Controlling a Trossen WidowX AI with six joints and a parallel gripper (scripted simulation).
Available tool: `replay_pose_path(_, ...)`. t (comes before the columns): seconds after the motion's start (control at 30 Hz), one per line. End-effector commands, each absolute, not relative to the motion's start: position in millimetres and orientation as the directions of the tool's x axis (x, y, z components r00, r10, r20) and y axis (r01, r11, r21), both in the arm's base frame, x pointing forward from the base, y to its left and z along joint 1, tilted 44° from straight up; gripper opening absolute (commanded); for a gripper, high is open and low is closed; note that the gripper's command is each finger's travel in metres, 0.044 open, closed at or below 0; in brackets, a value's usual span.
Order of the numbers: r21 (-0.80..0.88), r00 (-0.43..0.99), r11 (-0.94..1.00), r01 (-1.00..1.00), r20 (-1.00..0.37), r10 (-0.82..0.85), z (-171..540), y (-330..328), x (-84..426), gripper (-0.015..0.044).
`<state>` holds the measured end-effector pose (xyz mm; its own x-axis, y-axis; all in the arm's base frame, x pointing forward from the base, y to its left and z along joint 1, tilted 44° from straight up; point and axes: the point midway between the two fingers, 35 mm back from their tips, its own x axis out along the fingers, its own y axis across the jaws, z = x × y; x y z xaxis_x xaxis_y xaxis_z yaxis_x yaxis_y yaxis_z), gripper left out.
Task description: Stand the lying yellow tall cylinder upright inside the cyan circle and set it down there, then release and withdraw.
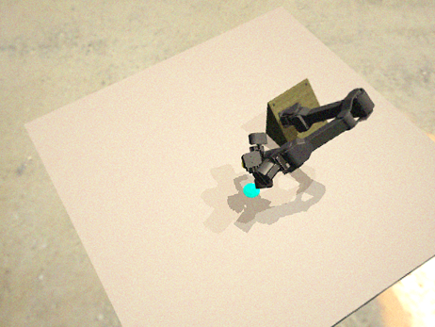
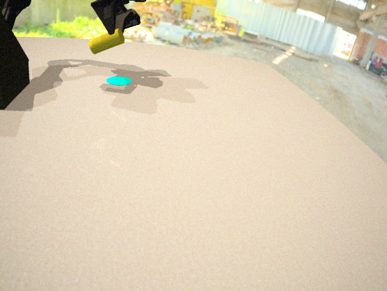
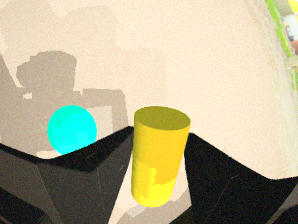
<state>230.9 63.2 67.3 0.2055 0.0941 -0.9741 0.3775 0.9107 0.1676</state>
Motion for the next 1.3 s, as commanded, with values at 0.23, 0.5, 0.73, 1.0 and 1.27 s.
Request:
replay_pose_path(0.23, 0.15, 0.27, 0.907, 0.394, -0.962, 0.041, 67.9, 62.6, 232.1, 0.0105)
replay_pose_path(0.5, 0.143, 0.312, 0.903, 0.404, -0.95, 0.01, 68.3, 62.8, 232.8, 0.0105)
replay_pose_path(0.73, 0.14, 0.349, 0.9, 0.414, -0.937, -0.015, 68.9, 63.0, 233.4, 0.0105)
replay_pose_path(1.0, 0.141, 0.392, 0.894, 0.425, -0.919, -0.041, 70.0, 63.2, 234.0, 0.0105)
replay_pose_path(1.27, 0.147, 0.435, 0.888, 0.436, -0.898, -0.065, 71.5, 63.6, 234.7, 0.0105)
